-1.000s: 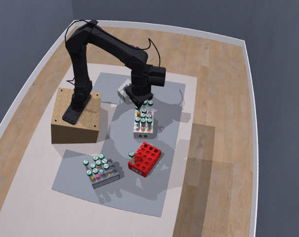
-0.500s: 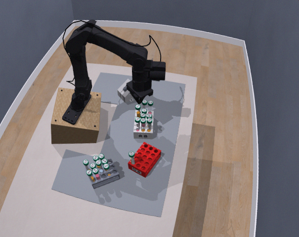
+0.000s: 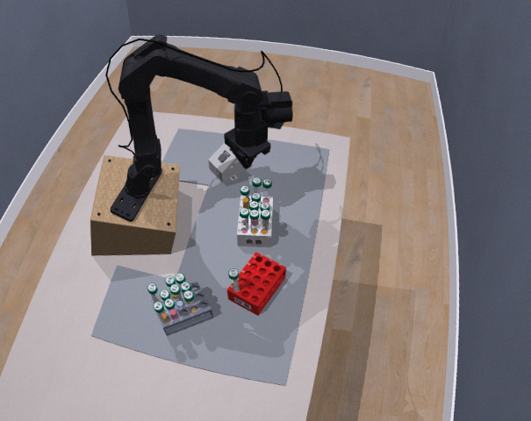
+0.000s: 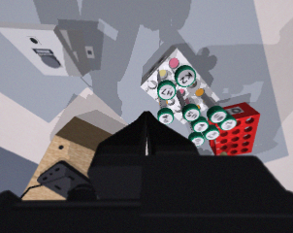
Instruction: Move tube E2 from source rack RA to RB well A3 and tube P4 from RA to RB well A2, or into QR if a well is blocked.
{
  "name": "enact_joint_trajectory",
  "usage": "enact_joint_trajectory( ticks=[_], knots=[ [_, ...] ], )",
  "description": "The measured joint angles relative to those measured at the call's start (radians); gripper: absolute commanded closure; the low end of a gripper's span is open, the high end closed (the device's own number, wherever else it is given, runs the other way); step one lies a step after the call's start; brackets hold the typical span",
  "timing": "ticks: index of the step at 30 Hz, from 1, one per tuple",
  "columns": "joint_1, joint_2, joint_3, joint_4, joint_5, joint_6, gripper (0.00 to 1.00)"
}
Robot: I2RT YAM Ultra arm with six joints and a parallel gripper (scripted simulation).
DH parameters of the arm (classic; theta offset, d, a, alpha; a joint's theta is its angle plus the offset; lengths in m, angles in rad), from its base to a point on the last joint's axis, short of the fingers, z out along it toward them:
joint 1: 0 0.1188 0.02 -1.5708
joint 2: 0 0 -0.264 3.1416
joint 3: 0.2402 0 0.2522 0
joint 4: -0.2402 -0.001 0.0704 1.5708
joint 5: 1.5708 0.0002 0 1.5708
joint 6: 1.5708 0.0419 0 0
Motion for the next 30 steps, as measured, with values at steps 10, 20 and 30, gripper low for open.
enact_joint_trajectory(
  ticks=[10,20,30],
  knots=[
    [0.015,0.0,0.0,0.0,0.019,0.052,1.0],
    [0.015,0.0,0.0,0.0,0.022,0.056,1.0],
    [0.015,0.0,0.0,0.0,0.022,0.056,1.0]
  ],
)
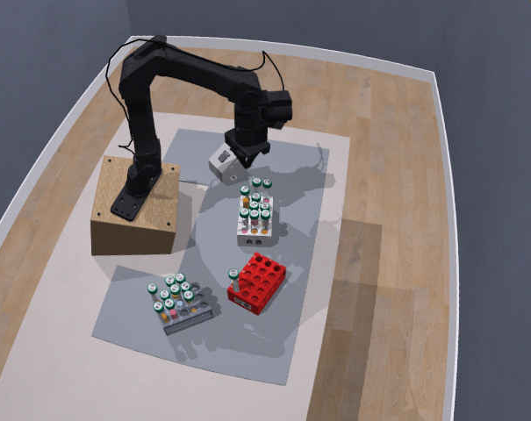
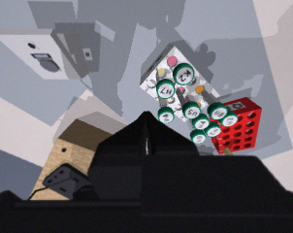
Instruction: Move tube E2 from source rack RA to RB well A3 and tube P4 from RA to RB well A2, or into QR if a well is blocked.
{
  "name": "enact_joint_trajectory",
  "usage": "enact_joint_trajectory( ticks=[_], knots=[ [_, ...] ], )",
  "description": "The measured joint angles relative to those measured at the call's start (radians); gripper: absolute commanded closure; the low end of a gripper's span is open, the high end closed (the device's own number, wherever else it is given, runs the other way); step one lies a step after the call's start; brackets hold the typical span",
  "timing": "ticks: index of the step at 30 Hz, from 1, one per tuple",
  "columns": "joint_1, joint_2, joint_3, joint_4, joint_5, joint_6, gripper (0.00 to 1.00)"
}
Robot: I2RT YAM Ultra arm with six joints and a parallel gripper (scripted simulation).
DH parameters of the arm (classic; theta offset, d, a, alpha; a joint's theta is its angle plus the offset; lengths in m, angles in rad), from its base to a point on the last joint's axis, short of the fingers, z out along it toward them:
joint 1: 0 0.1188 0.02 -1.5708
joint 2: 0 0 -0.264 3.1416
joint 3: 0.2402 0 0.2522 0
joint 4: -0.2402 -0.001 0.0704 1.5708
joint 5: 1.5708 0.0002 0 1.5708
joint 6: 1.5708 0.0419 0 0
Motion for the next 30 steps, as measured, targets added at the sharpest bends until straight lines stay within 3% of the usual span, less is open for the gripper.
enact_joint_trajectory(
  ticks=[15,30],
  knots=[
    [0.009,0.0,0.0,0.0,0.005,0.008,1.0],
    [0.233,0.001,0.0,0.0,0.051,0.187,1.0]
  ],
)
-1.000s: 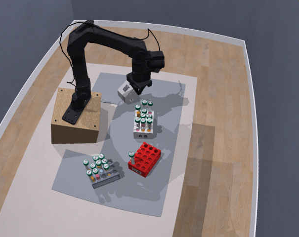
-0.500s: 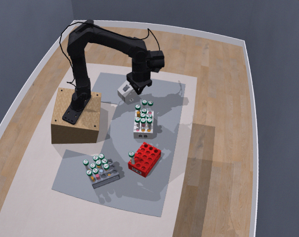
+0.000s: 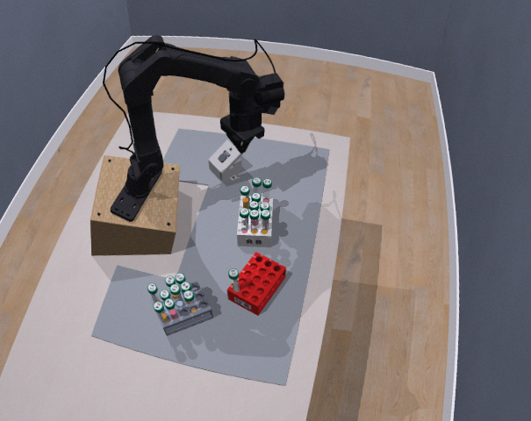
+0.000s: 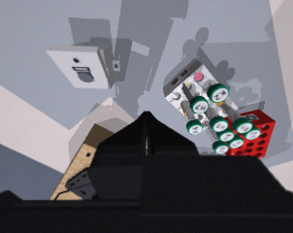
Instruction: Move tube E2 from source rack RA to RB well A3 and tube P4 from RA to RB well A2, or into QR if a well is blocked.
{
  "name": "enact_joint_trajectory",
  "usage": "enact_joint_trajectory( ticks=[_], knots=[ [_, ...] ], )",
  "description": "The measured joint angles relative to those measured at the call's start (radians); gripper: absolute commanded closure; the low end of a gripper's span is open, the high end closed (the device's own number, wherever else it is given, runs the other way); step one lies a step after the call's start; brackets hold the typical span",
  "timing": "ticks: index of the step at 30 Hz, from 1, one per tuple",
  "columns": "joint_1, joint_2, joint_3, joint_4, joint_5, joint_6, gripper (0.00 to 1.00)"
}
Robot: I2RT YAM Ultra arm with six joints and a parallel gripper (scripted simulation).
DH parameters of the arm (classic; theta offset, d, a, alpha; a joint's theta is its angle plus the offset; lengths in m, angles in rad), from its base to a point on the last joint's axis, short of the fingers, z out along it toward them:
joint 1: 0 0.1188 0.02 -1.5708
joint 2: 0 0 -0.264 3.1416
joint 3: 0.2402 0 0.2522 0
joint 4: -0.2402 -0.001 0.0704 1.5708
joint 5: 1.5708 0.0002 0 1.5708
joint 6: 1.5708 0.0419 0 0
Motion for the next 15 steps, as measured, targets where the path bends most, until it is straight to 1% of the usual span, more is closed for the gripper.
enact_joint_trajectory(
  ticks=[3,9,15],
  knots=[
    [0.035,0.009,0.0,0.0,0.012,0.039,1.0],
    [0.137,0.022,0.0,0.0,0.034,0.129,1.0],
    [0.206,0.035,0.0,0.0,0.057,0.206,1.0]
  ],
)
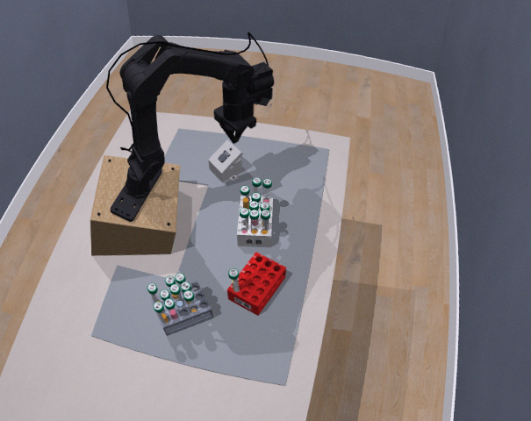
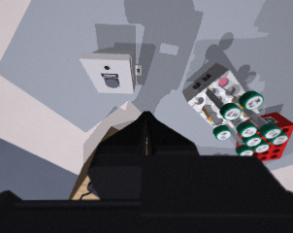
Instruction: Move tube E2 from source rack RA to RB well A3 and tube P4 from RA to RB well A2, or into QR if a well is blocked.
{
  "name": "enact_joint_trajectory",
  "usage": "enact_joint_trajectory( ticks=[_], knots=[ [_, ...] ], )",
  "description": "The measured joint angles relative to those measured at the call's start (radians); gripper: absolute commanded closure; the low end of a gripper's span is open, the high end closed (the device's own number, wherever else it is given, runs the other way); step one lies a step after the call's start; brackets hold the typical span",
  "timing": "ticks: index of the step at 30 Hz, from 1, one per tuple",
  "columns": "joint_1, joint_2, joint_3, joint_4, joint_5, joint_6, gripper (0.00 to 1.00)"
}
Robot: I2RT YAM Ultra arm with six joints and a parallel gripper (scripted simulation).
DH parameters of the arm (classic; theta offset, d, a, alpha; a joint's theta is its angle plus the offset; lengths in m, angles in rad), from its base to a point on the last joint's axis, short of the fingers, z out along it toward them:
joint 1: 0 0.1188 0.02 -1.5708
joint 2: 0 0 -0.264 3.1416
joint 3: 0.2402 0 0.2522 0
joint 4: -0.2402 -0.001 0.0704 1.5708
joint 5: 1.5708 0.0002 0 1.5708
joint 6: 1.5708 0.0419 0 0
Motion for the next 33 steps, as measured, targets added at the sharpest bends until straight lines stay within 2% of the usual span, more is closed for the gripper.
enact_joint_trajectory(
  ticks=[4,33],
  knots=[
    [0.043,0.013,0.0,0.0,0.006,0.043,1.0],
    [0.043,0.014,0.0,0.0,0.02,0.074,1.0]
  ],
)
